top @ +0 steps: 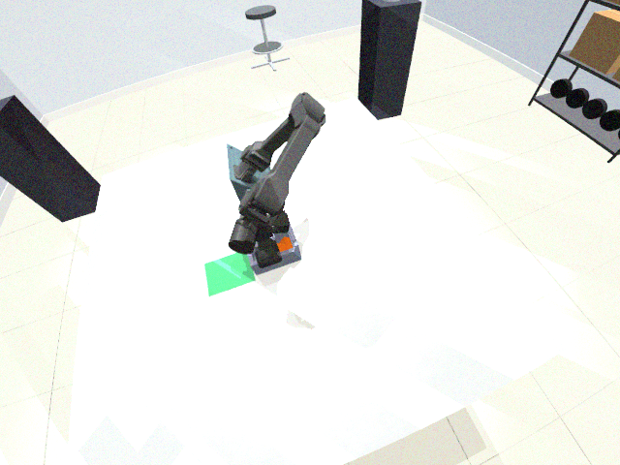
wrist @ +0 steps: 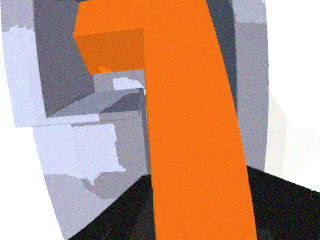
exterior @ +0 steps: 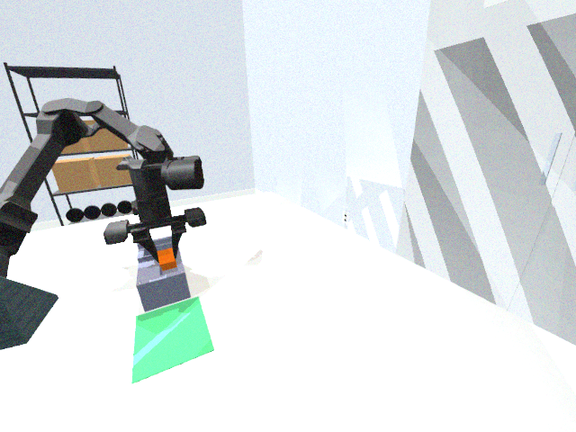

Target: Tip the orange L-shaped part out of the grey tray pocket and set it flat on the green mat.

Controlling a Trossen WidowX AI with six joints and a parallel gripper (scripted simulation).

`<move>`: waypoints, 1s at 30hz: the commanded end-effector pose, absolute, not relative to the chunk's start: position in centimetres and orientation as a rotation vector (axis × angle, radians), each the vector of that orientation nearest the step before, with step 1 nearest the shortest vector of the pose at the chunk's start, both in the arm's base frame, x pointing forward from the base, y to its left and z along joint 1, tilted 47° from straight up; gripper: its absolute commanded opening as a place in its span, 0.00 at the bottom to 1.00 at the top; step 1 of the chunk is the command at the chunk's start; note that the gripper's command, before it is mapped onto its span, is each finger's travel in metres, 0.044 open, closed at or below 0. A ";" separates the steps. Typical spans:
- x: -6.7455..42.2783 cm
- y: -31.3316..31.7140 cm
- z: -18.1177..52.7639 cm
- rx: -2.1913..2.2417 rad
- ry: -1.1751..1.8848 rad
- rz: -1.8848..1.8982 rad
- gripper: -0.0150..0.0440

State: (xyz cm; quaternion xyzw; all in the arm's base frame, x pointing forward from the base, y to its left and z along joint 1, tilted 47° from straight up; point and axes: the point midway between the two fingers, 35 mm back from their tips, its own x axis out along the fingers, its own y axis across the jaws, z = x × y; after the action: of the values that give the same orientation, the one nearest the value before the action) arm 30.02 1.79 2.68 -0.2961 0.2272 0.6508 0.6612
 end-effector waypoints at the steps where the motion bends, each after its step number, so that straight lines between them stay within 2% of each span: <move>1: 30.0 1.8 2.7 -0.670 0.513 1.473 0.35; 3: 30.0 1.8 2.7 -0.670 0.513 1.473 0.26; 4: 30.0 1.8 2.7 -0.670 0.513 1.473 0.25; 30: 29.9 -0.5 4.9 -0.663 0.514 1.470 0.25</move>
State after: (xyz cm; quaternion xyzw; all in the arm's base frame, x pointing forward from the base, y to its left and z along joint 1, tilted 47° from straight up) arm 29.88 -0.21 4.43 -0.2937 0.2299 0.6501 0.6620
